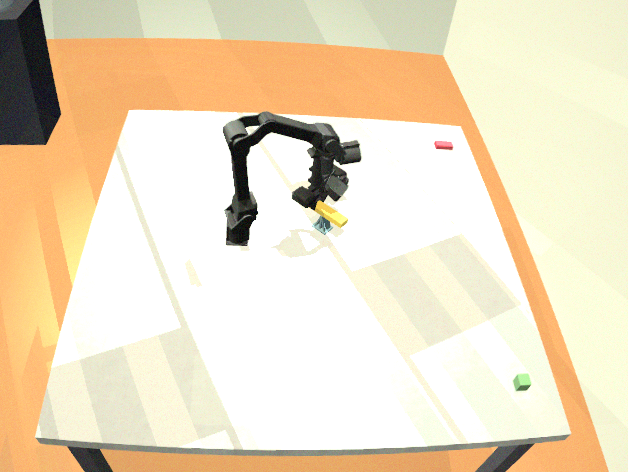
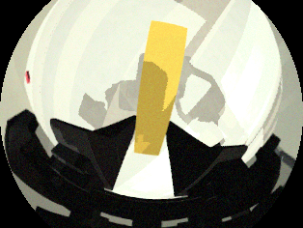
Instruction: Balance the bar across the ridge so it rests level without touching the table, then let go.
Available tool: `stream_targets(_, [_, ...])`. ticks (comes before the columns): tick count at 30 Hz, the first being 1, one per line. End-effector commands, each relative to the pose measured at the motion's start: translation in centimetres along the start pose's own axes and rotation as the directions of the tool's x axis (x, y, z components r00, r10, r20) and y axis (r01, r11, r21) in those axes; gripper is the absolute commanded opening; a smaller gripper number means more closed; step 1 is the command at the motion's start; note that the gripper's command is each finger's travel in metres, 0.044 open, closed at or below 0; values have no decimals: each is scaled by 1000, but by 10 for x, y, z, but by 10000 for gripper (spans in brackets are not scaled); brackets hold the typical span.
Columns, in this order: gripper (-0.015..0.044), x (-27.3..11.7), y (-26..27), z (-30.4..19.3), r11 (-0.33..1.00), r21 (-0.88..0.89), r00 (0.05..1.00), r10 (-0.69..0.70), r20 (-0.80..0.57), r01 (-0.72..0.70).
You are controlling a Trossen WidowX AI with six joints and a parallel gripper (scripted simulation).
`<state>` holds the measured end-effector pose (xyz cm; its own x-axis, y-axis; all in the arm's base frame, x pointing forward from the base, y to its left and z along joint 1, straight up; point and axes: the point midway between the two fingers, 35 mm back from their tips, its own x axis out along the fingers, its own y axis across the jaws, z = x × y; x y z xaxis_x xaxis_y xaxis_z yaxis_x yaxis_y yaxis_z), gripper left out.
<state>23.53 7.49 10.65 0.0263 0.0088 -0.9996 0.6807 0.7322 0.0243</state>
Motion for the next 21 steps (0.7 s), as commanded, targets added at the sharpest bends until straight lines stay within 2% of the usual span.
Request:
stream_targets(1, [171,0,0,0,1000,0,1000,0,0,0])
stream_targets(21, [185,0,0,0,1000,0,1000,0,0,0])
